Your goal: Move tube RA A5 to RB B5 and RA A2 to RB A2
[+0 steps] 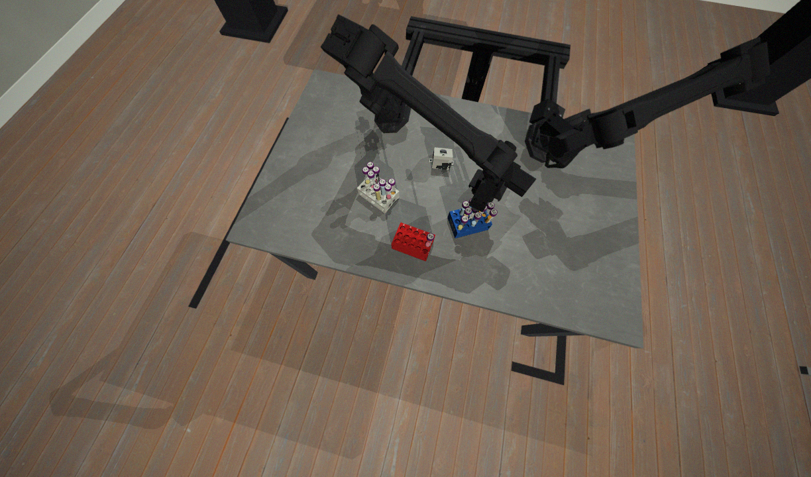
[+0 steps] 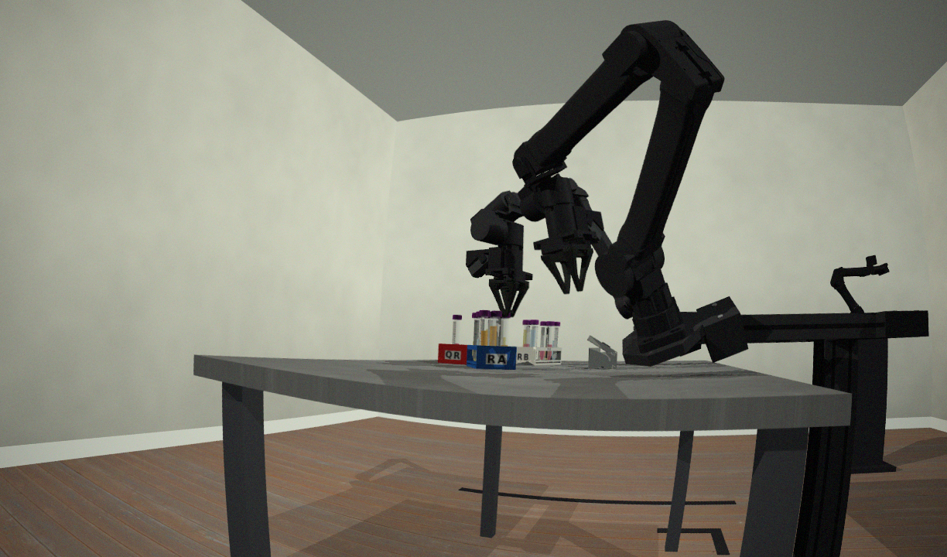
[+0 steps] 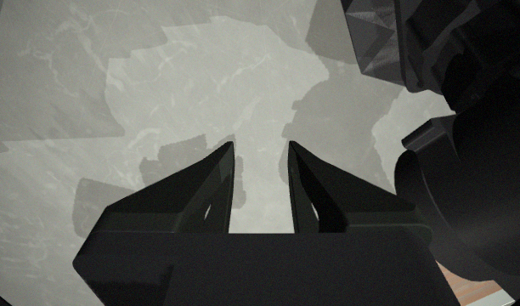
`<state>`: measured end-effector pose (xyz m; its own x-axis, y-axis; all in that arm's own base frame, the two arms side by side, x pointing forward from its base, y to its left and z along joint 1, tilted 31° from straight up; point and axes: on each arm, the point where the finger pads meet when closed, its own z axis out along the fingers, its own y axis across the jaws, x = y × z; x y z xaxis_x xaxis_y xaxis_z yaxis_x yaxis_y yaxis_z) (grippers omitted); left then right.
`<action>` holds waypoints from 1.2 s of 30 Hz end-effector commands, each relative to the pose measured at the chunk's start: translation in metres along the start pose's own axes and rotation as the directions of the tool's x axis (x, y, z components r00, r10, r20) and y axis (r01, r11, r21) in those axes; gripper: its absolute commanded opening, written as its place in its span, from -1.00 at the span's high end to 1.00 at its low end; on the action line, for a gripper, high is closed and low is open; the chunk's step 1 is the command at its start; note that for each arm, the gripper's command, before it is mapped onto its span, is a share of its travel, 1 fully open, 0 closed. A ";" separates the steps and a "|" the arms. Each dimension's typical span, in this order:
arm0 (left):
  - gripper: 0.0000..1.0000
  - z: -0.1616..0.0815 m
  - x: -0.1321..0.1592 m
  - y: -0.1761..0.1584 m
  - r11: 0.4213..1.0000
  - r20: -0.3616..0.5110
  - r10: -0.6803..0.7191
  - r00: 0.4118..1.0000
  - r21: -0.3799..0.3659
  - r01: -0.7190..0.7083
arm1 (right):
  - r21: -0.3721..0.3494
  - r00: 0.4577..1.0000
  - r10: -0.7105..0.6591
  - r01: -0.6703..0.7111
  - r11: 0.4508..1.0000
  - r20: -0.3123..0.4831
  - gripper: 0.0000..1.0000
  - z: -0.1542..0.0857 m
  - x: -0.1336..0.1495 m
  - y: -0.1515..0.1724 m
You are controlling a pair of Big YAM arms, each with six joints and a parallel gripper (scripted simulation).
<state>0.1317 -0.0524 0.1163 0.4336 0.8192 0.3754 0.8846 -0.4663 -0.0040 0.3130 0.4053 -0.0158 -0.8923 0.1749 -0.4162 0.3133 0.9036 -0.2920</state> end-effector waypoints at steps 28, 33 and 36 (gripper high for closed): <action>0.40 -0.010 0.001 0.008 1.000 0.009 -0.009 1.000 -0.024 0.009 | -0.021 1.000 0.010 -0.010 1.000 0.006 1.00 -0.022 -0.003 0.020; 0.40 -0.010 0.001 0.008 1.000 0.009 -0.009 1.000 -0.024 0.009 | -0.038 1.000 0.017 -0.017 0.999 0.008 1.00 -0.037 -0.007 0.020; 0.40 -0.010 0.001 0.008 1.000 0.009 -0.009 1.000 -0.024 0.009 | -0.050 1.000 0.024 -0.024 0.998 0.010 1.00 -0.047 -0.011 0.019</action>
<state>0.1317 -0.0524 0.1163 0.4336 0.8192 0.3754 0.8846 -0.4663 -0.0040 0.3080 0.4124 -0.0037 -0.8952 0.1668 -0.4134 0.3089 0.9007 -0.3054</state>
